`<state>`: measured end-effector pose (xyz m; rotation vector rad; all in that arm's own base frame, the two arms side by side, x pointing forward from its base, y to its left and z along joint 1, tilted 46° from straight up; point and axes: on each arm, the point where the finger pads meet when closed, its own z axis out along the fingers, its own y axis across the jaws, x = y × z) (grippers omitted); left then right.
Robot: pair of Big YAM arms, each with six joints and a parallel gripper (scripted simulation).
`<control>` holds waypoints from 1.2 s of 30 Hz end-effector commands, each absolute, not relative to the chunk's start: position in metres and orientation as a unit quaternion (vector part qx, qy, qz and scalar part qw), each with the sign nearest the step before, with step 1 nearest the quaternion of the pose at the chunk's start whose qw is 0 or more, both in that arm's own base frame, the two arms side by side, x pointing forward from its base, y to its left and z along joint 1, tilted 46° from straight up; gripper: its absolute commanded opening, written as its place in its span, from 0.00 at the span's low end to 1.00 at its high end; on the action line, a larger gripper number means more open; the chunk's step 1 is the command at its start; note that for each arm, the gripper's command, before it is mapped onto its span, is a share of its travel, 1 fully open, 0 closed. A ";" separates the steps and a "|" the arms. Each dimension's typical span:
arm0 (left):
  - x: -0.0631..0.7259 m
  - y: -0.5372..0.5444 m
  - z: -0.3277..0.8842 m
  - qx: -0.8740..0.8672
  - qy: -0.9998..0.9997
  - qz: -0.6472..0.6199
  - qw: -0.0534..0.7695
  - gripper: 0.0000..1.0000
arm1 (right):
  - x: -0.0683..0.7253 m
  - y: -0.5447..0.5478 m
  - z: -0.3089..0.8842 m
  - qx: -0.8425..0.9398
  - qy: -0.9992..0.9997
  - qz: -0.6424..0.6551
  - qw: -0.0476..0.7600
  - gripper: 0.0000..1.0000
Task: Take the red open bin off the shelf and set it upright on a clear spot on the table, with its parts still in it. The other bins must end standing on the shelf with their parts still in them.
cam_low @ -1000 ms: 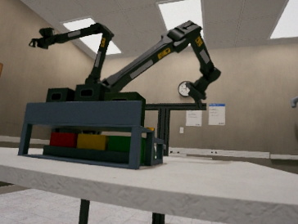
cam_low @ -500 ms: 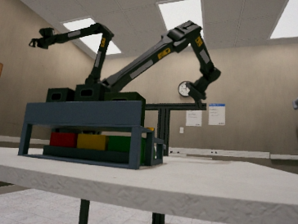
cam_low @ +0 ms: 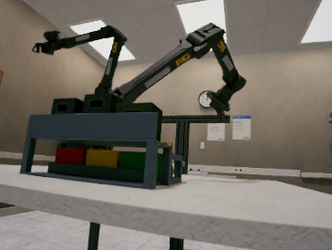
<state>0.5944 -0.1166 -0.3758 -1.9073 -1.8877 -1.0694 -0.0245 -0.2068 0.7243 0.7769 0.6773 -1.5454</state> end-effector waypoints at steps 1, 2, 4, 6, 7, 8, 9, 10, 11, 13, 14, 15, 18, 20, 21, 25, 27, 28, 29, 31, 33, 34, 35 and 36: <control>0.605 -0.125 -0.370 -0.651 -0.652 -0.372 0.114 0.00 | -0.023 -0.178 0.751 0.315 0.277 -0.682 0.600 1.00; 0.605 -0.125 -0.370 -0.651 -0.652 -0.372 0.114 0.00 | -0.023 -0.178 0.751 0.315 0.277 -0.682 0.600 1.00; 0.605 -0.126 -0.370 -0.651 -0.652 -0.372 0.114 0.00 | -0.023 -0.178 0.751 0.315 0.277 -0.682 0.600 1.00; 0.604 -0.117 -0.377 -0.652 -0.652 -0.368 0.120 0.90 | -0.023 -0.178 0.751 0.315 0.277 -0.682 0.600 1.00; 0.604 -0.117 -0.377 -0.652 -0.652 -0.368 0.119 0.90 | -0.023 -0.178 0.751 0.315 0.277 -0.682 0.600 1.00; 0.604 -0.117 -0.376 -0.652 -0.652 -0.368 0.119 0.90 | -0.023 -0.178 0.751 0.315 0.277 -0.682 0.600 1.00; 0.604 -0.117 -0.376 -0.652 -0.652 -0.368 0.119 0.90 | -0.023 -0.178 0.751 0.315 0.277 -0.682 0.600 1.00; 0.604 -0.117 -0.376 -0.652 -0.652 -0.368 0.119 0.90 | -0.023 -0.178 0.751 0.315 0.277 -0.682 0.600 1.00; 0.604 -0.117 -0.376 -0.652 -0.652 -0.369 0.119 0.90 | -0.023 -0.178 0.751 0.315 0.277 -0.682 0.600 1.00; 0.604 -0.118 -0.376 -0.652 -0.652 -0.369 0.119 0.90 | -0.023 -0.178 0.751 0.315 0.277 -0.682 0.600 1.00; 0.604 -0.118 -0.376 -0.652 -0.652 -0.369 0.119 0.90 | -0.023 -0.178 0.751 0.315 0.277 -0.682 0.600 1.00; 0.604 -0.118 -0.376 -0.652 -0.652 -0.369 0.119 0.90 | -0.023 -0.178 0.751 0.315 0.277 -0.682 0.600 1.00; 0.604 -0.118 -0.375 -0.652 -0.652 -0.369 0.118 0.90 | -0.023 -0.178 0.751 0.315 0.277 -0.682 0.600 1.00; 0.604 -0.119 -0.375 -0.652 -0.652 -0.369 0.118 0.90 | -0.023 -0.178 0.751 0.315 0.277 -0.682 0.600 1.00; 0.604 -0.119 -0.375 -0.652 -0.652 -0.369 0.118 0.90 | -0.023 -0.178 0.751 0.315 0.277 -0.682 0.600 1.00; 0.604 -0.119 -0.374 -0.652 -0.652 -0.369 0.118 0.90 | -0.023 -0.178 0.751 0.315 0.277 -0.682 0.600 1.00; 0.604 -0.120 -0.374 -0.652 -0.652 -0.370 0.118 0.90 | -0.023 -0.178 0.751 0.315 0.277 -0.682 0.600 1.00; 0.604 -0.120 -0.374 -0.652 -0.652 -0.370 0.117 0.90 | -0.023 -0.178 0.751 0.315 0.277 -0.682 0.600 1.00; 0.604 -0.120 -0.374 -0.652 -0.652 -0.370 0.117 0.90 | -0.023 -0.178 0.751 0.315 0.277 -0.682 0.600 1.00; 0.604 -0.120 -0.374 -0.652 -0.652 -0.370 0.117 0.90 | -0.023 -0.178 0.751 0.315 0.277 -0.682 0.600 1.00; 0.604 -0.120 -0.374 -0.652 -0.652 -0.370 0.117 0.90 | -0.023 -0.178 0.751 0.315 0.277 -0.682 0.600 1.00; 0.604 -0.121 -0.373 -0.652 -0.652 -0.370 0.117 0.90 | -0.023 -0.178 0.751 0.315 0.277 -0.682 0.600 1.00; 0.604 -0.121 -0.373 -0.652 -0.652 -0.370 0.117 0.90 | -0.023 -0.178 0.751 0.315 0.277 -0.682 0.600 1.00; 0.604 -0.121 -0.373 -0.652 -0.652 -0.370 0.117 0.90 | -0.023 -0.178 0.751 0.315 0.277 -0.682 0.600 1.00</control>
